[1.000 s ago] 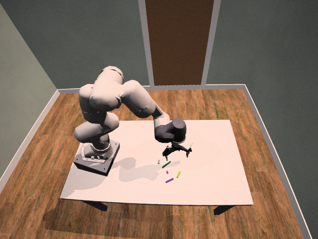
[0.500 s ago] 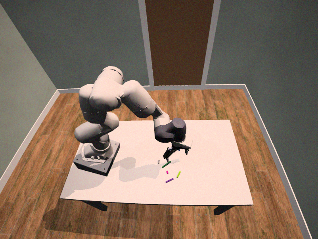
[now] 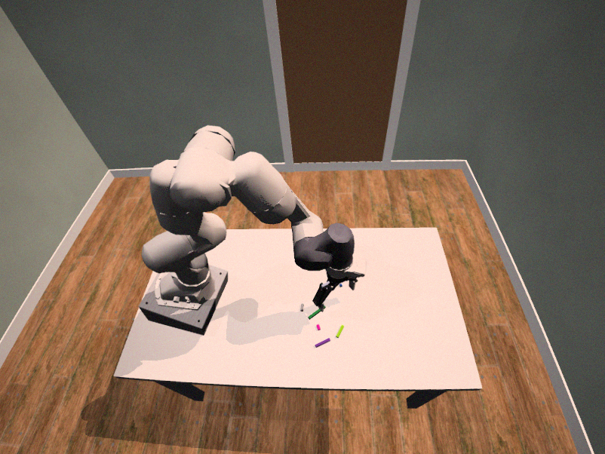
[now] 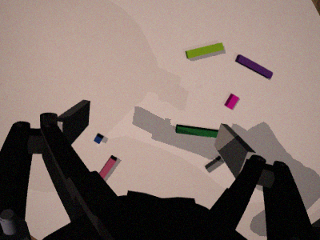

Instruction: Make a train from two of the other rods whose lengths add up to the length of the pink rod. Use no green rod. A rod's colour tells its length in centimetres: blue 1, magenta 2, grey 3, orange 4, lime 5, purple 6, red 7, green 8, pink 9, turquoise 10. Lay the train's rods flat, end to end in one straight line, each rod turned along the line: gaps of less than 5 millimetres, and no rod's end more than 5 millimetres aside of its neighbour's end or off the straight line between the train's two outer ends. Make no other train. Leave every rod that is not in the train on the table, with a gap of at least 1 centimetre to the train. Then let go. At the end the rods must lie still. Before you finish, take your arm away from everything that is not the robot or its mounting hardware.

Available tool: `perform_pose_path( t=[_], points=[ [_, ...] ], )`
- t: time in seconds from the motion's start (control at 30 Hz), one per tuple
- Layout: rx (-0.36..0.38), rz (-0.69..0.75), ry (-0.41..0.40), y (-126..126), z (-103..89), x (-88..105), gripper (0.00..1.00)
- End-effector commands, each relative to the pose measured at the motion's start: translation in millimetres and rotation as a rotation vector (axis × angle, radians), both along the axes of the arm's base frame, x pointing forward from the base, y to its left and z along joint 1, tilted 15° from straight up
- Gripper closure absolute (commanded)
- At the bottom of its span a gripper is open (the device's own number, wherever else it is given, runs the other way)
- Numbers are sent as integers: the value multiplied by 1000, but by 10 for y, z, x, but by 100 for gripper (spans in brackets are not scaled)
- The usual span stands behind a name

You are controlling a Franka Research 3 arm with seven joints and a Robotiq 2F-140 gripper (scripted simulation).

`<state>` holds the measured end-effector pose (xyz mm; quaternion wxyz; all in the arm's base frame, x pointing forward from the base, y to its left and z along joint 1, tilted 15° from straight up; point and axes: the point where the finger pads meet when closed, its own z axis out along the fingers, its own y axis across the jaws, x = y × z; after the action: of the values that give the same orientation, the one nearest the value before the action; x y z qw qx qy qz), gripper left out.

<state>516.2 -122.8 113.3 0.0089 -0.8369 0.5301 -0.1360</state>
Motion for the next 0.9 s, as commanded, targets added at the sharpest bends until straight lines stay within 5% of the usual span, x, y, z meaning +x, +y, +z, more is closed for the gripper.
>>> perform_pose_path(
  t=[0.0, 0.87],
  points=[
    [-15, 166, 12, 7, -8, -3, 0],
    [-113, 555, 60, 41, -11, 4, 0]
  ],
)
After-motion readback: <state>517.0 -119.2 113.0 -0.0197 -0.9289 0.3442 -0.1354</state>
